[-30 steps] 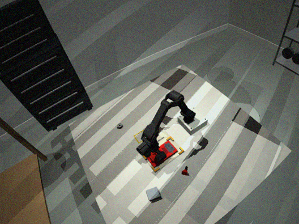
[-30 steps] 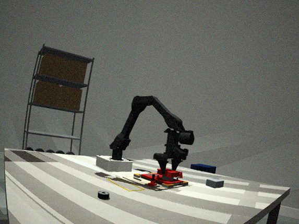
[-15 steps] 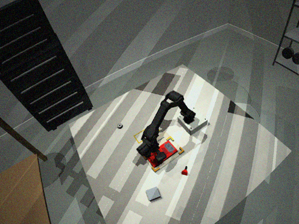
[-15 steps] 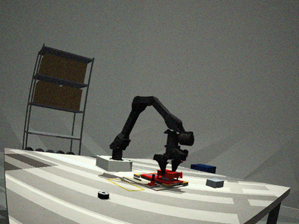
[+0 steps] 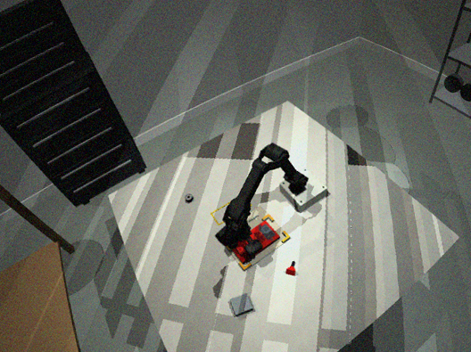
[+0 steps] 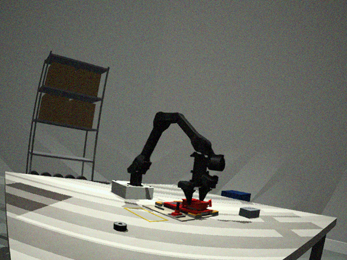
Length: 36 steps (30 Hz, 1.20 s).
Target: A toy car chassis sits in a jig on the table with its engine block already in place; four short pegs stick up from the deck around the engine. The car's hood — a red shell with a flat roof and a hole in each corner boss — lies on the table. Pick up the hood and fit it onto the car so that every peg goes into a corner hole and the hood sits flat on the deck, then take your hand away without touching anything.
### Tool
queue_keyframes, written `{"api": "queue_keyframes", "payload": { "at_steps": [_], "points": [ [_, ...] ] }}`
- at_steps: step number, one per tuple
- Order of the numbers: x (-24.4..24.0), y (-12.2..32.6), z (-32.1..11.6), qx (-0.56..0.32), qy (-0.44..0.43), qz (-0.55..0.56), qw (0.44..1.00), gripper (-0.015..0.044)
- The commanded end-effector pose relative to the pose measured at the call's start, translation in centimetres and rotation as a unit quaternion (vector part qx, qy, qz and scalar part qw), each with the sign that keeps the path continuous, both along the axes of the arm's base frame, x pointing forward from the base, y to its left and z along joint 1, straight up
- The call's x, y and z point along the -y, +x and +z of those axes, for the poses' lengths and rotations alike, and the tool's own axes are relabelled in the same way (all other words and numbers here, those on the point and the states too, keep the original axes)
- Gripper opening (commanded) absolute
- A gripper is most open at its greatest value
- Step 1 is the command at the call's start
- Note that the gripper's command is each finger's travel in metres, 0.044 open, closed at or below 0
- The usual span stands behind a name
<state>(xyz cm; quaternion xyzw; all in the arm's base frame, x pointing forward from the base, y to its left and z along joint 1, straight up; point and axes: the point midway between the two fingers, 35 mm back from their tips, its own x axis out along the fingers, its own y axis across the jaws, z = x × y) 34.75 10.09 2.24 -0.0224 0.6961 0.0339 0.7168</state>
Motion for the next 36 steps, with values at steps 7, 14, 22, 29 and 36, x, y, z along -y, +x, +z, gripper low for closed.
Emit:
{"api": "queue_keyframes", "payload": {
  "at_steps": [7, 14, 22, 29, 36],
  "points": [
    [0.03, -0.02, -0.50, 0.000, -0.001, -0.002, 1.000, 0.0000],
    [0.01, -0.01, -0.65, 0.000, -0.001, -0.001, 1.000, 0.0000],
    [-0.01, -0.03, -0.64, 0.000, 0.000, 0.000, 1.000, 0.0131],
    [-0.01, -0.03, -0.64, 0.000, 0.000, 0.000, 1.000, 0.0315],
    [-0.01, -0.01, -0.45, 0.000, 0.000, 0.000, 1.000, 0.0440]
  ]
}}
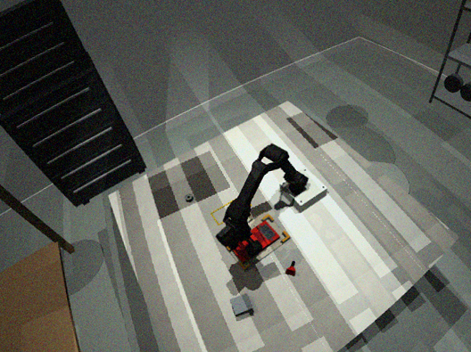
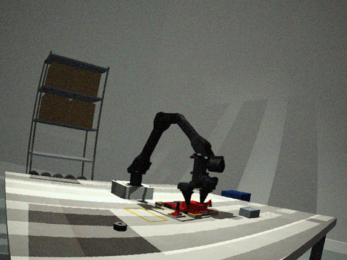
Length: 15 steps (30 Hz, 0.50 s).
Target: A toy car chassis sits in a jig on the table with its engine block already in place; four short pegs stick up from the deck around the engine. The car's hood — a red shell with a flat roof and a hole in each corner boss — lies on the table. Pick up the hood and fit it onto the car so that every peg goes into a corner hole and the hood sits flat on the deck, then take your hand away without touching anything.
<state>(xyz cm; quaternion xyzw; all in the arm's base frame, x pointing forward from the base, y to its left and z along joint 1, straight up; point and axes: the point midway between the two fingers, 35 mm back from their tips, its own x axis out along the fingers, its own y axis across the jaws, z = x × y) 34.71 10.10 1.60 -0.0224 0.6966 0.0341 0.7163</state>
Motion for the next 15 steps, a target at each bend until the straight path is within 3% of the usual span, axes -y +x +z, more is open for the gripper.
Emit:
{"api": "queue_keyframes", "payload": {
  "at_steps": [1, 9, 15],
  "points": [
    [0.0, 0.1, 0.6, 0.000, 0.000, 0.000, 1.000, 0.0440],
    [0.1, -0.1, 7.1, 0.000, -0.001, 0.000, 1.000, 0.0440],
    [0.1, -0.2, 7.3, 0.000, -0.002, 0.000, 1.000, 0.0440]
  ]
}}
